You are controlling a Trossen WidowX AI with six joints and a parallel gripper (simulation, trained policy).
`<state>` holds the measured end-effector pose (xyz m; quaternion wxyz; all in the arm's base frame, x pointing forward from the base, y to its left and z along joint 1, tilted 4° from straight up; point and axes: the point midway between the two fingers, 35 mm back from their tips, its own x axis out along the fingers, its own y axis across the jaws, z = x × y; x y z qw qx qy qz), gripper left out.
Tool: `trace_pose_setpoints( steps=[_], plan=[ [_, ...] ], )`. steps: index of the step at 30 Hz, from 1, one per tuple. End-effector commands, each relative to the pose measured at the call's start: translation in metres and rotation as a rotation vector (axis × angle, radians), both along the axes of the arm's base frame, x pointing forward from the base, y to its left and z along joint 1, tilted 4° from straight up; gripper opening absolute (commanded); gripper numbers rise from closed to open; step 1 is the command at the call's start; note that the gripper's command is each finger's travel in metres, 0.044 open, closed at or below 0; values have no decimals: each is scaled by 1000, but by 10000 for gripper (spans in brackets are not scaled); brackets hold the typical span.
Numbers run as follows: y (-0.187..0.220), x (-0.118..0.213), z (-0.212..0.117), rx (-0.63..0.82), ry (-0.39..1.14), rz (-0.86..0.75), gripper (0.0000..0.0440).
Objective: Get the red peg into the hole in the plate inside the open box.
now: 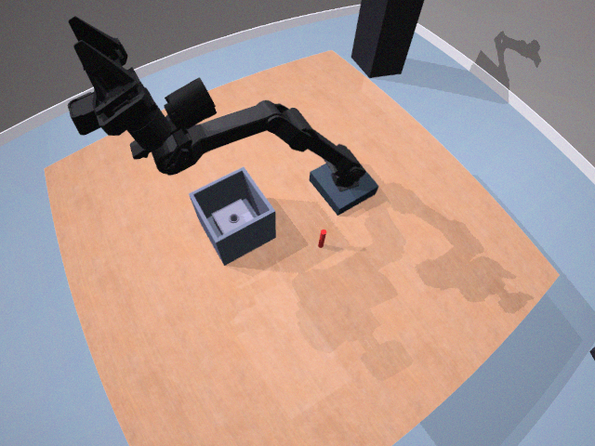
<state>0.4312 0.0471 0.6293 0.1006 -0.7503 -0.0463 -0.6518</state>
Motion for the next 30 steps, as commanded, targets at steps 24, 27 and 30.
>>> trace_pose_setpoints(
  steps=[24, 27, 30],
  plan=[
    [-40, 69, -40, 283, 351, 694, 440],
    [-44, 74, -46, 339, 385, 775, 440],
    [-47, 80, -53, 399, 418, 855, 440]
  ],
)
